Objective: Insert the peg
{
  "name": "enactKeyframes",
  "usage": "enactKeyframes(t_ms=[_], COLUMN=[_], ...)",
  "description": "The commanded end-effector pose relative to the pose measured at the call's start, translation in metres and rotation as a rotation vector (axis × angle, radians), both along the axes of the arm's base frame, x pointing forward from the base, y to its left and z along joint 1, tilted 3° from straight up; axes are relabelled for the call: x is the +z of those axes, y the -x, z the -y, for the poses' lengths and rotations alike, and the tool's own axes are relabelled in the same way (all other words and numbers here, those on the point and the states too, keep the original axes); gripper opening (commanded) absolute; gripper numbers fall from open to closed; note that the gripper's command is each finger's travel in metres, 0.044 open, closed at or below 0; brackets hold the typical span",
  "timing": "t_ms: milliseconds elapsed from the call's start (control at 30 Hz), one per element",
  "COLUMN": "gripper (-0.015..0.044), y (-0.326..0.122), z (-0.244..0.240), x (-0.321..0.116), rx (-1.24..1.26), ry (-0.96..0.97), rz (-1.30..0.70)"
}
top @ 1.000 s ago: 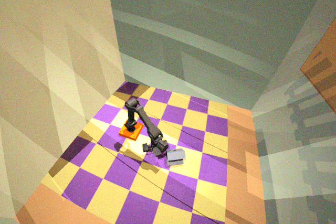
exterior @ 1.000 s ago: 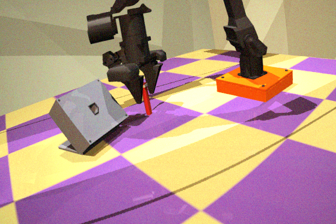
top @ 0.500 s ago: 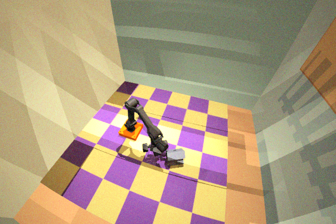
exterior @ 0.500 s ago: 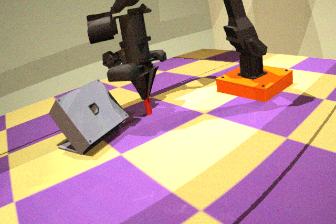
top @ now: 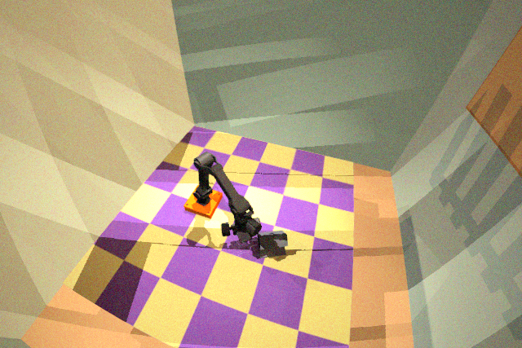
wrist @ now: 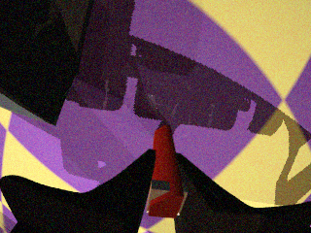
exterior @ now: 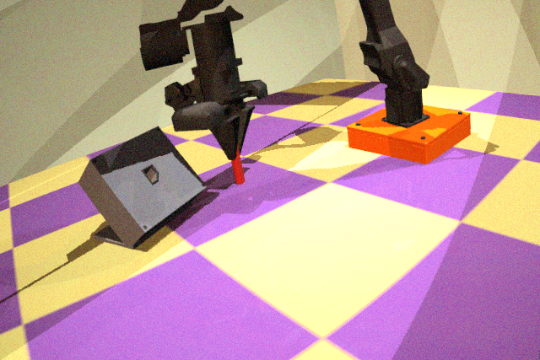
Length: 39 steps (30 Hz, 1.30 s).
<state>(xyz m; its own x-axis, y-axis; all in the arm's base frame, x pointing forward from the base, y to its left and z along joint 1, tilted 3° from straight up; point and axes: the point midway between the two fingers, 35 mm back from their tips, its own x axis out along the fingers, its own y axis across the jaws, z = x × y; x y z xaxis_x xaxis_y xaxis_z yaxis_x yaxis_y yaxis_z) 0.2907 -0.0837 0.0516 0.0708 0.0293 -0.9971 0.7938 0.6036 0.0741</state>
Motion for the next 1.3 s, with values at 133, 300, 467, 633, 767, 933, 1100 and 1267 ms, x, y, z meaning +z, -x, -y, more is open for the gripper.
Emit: enactKeyframes(t_ms=[133, 300, 467, 633, 767, 933, 1100, 1267], gripper=[0.0, 0.0, 0.0, 0.0, 0.0, 0.0, 0.0, 0.0], y=[-0.001, 0.0, 0.001, 0.004, 0.005, 0.004, 0.002, 0.0], z=[0.001, 0.003, 0.004, 0.005, 0.005, 0.003, 0.001, -0.001], x=[0.018, 0.039, 0.058, 0.077, 0.079, 0.079, 0.078, 0.077], rx=[-0.001, -0.001, -0.002, -0.003, 0.004, 0.058, 0.126, 0.195], ry=[-0.001, -0.002, -0.004, -0.005, -0.003, 0.017, 0.041, 0.065], rz=[0.001, 0.0, -0.001, -0.002, -0.003, -0.006, -0.011, -0.016])
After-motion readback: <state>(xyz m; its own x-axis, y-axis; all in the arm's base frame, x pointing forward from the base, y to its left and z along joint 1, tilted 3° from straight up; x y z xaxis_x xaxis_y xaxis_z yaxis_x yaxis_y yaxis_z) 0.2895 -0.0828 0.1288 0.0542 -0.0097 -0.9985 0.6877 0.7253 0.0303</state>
